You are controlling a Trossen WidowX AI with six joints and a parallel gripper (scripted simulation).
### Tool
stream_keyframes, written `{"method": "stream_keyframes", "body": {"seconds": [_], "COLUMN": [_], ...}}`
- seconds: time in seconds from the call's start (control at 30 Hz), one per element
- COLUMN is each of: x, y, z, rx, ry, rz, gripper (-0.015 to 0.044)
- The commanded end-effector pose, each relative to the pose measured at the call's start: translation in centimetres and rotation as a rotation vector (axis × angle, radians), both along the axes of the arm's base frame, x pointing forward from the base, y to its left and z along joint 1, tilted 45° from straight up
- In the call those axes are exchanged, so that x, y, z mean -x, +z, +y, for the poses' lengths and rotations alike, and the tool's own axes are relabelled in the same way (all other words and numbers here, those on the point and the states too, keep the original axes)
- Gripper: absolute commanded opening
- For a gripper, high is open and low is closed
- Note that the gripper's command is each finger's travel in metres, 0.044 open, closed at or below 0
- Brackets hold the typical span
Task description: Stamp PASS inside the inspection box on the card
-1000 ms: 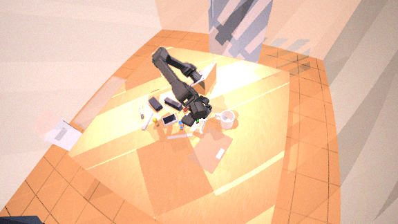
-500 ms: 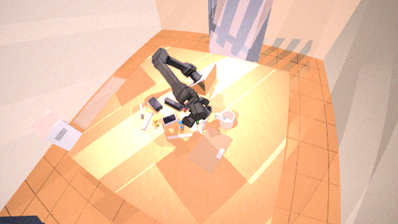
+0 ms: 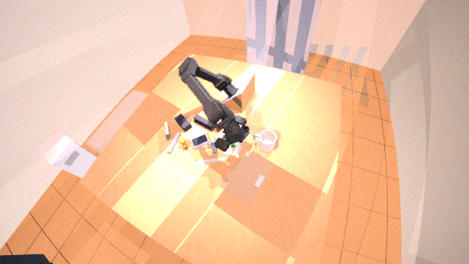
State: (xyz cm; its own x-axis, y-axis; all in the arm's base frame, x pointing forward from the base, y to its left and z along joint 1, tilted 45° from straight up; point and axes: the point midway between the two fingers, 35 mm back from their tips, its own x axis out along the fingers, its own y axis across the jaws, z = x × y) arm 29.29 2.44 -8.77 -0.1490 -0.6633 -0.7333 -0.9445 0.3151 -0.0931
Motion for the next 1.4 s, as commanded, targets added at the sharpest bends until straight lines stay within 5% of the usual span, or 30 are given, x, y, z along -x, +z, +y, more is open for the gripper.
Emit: {"method": "stream_keyframes", "body": {"seconds": [0.0, 1.37], "x": [0.2, 0.6], "y": [-0.2, -1.4], "z": [-0.4, -1.6], "rx": [0.006, 0.005], "ry": [0.003, 0.003], "rz": [0.006, 0.006], "gripper": [0.0, 0.0]}}
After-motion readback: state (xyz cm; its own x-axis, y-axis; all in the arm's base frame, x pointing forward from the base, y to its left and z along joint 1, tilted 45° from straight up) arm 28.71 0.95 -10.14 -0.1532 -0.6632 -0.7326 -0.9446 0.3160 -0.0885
